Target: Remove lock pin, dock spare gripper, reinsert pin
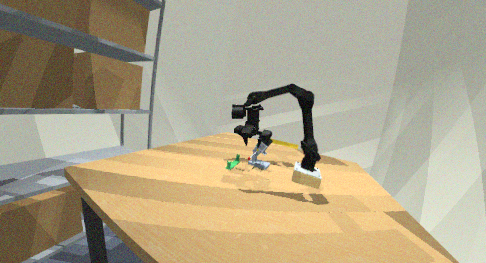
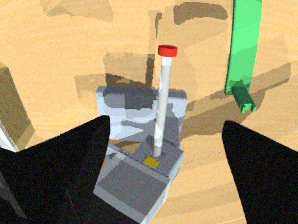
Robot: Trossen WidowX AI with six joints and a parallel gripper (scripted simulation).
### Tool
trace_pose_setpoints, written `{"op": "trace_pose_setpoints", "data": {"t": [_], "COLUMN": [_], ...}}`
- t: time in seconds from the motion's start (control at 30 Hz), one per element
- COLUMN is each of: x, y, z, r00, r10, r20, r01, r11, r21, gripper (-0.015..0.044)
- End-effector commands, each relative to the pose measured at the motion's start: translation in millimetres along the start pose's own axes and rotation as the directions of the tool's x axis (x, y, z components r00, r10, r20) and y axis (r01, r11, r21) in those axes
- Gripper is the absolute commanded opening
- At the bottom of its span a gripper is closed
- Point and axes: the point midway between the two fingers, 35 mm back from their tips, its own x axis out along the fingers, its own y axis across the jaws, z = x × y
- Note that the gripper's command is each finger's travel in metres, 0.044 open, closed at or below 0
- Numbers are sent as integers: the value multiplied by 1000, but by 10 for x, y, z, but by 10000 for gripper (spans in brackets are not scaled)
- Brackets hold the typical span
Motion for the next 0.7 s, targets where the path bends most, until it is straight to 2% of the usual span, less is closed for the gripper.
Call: {"op": "trace_pose_setpoints", "data": {"t": [0.0,0.07,0.1,0.67], "x": [3,3,3,3], "y": [4,4,4,4], "z": [-1,-1,-1,-1], "r00": [1000,1000,1000,1000], "r10": [1,1,1,1], "r20": [0,0,0,0], "r01": [-1,-1,-1,-1], "r11": [1000,1000,1000,1000], "r21": [-3,-3,-3,-3], "gripper": [384,436,440,440]}}
